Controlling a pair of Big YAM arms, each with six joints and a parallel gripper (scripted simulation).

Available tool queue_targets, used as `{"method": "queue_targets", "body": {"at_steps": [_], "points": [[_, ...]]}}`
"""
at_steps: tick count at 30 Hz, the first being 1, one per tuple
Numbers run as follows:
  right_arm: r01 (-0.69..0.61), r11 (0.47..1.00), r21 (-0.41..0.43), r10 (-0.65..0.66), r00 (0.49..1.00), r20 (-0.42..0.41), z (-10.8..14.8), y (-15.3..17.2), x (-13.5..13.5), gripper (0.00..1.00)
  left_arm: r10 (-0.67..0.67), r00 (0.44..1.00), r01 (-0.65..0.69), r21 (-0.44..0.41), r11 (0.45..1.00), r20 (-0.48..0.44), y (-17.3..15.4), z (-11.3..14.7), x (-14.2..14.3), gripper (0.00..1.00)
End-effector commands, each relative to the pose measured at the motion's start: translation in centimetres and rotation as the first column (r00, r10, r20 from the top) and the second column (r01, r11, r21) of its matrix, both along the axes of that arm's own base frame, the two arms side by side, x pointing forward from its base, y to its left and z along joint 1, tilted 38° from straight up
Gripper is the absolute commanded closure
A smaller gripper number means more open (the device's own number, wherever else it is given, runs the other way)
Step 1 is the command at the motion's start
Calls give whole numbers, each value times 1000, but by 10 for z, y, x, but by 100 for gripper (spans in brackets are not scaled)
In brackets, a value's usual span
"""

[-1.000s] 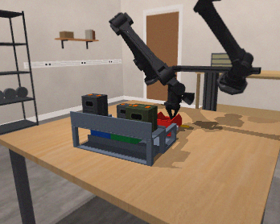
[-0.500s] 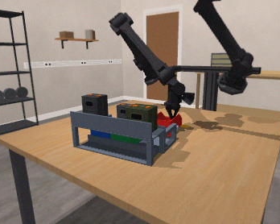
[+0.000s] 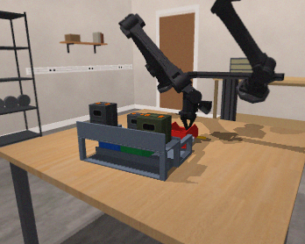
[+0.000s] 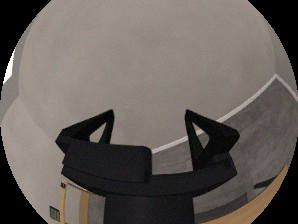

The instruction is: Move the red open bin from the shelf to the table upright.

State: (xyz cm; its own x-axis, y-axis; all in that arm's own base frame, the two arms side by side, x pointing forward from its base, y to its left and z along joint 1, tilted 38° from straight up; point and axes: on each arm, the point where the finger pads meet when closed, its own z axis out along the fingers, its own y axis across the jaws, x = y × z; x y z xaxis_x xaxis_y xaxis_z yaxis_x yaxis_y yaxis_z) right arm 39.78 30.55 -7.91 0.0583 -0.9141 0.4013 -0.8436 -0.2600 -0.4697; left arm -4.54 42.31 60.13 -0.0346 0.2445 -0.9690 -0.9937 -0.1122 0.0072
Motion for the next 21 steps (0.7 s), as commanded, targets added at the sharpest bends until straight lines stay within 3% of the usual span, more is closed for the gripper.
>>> {"method": "queue_targets", "body": {"at_steps": [1, 21], "points": [[8, 998, 54, -11, 999, 52, 23, 11, 11, 100, 6, 1000, -6, 52, 999, 1, -14, 37, -3, 0], [9, 998, 58, -12, 998, 55, 25, 12, 12, 100, 6, 1000, -6, 52, 999, 1, -14, 37, -3, 0]]}}
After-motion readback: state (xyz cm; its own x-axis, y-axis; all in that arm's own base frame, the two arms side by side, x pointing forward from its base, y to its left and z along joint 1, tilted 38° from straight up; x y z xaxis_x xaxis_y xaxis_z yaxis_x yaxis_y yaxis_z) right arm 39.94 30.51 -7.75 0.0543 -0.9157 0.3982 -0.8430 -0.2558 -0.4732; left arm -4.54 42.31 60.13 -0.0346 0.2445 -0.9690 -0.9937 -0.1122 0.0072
